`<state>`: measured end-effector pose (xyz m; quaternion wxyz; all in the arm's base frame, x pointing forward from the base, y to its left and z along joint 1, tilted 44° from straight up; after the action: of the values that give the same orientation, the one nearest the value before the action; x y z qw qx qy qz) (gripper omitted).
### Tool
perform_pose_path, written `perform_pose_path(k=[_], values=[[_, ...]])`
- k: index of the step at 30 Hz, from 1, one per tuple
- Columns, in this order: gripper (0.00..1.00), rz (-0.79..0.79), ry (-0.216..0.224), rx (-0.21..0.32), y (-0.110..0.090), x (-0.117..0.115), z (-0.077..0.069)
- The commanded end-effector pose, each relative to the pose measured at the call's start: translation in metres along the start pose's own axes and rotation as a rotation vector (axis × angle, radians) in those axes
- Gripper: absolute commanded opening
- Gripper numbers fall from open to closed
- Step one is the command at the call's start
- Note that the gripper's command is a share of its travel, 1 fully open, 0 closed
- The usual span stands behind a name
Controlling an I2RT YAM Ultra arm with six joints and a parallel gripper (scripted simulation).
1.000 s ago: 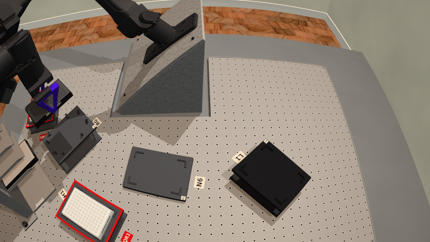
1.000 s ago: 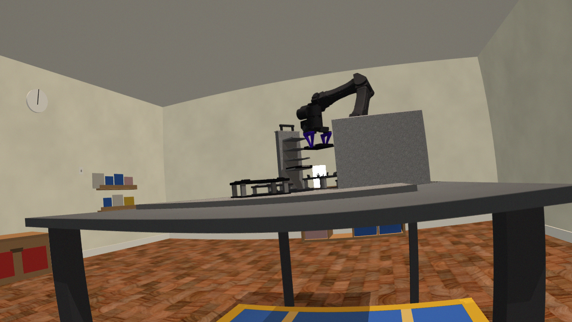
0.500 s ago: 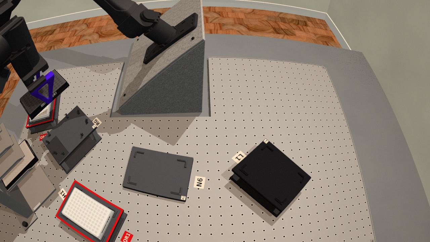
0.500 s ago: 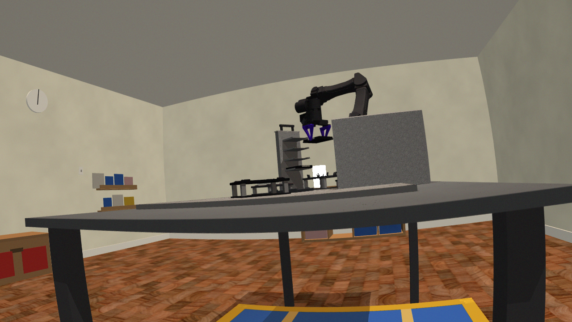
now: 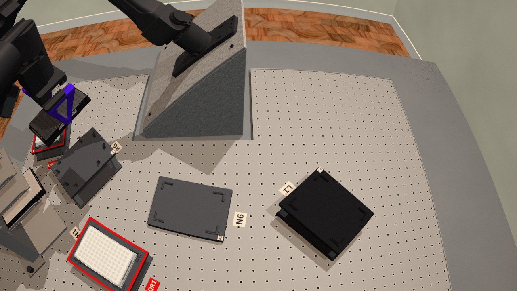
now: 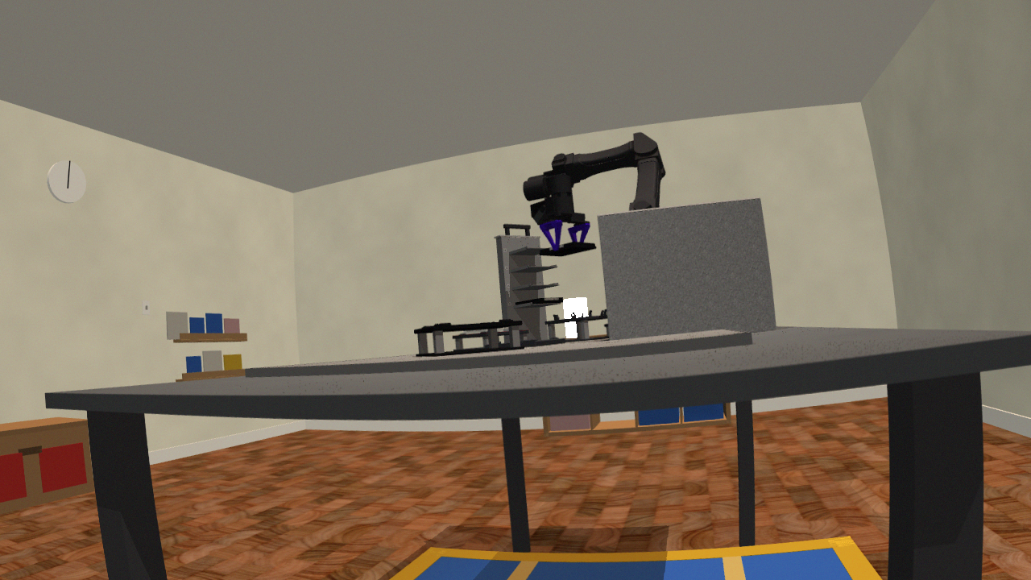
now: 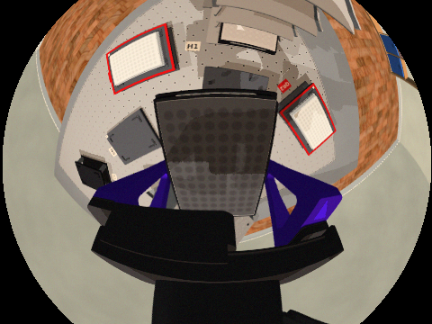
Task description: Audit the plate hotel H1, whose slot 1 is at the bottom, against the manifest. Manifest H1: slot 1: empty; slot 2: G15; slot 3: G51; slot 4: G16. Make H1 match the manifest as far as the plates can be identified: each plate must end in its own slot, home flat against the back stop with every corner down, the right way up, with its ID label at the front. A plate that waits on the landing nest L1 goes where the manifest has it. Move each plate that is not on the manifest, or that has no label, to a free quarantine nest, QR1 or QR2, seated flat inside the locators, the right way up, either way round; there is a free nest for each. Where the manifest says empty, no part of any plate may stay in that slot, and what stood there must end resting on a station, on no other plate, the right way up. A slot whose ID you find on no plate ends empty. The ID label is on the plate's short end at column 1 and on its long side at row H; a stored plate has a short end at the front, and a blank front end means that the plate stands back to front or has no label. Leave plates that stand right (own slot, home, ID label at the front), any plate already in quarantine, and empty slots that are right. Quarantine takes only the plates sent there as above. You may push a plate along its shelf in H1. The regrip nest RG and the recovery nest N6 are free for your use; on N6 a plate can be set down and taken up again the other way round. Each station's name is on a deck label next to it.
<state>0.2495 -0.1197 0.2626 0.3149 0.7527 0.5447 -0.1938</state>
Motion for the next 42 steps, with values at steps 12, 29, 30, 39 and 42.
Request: perform_pose_path(k=[12,29,30,39,42], values=[[0.86,-0.2,0.0,-0.015,0.009,0.038,-0.004],[0.86,-0.451,-0.001,-0.015,0.012,0.063,-0.004],[0.86,-0.467,-0.001,-0.015,0.012,0.066,-0.004],[0.86,-0.617,-0.002,-0.015,0.012,0.096,-0.004],[0.86,-0.667,-0.002,-0.015,0.012,0.106,-0.004]])
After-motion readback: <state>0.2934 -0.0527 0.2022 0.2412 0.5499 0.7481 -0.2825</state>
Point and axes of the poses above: the point where the finger pads meet when closed, its own z axis out along the fingers, its own x axis across the jaws, y = z × x, the point moved 2 cm from there along -z, back along the fingers, and after that the axes turned 11 degrees about -z, right-handed, at the moved point
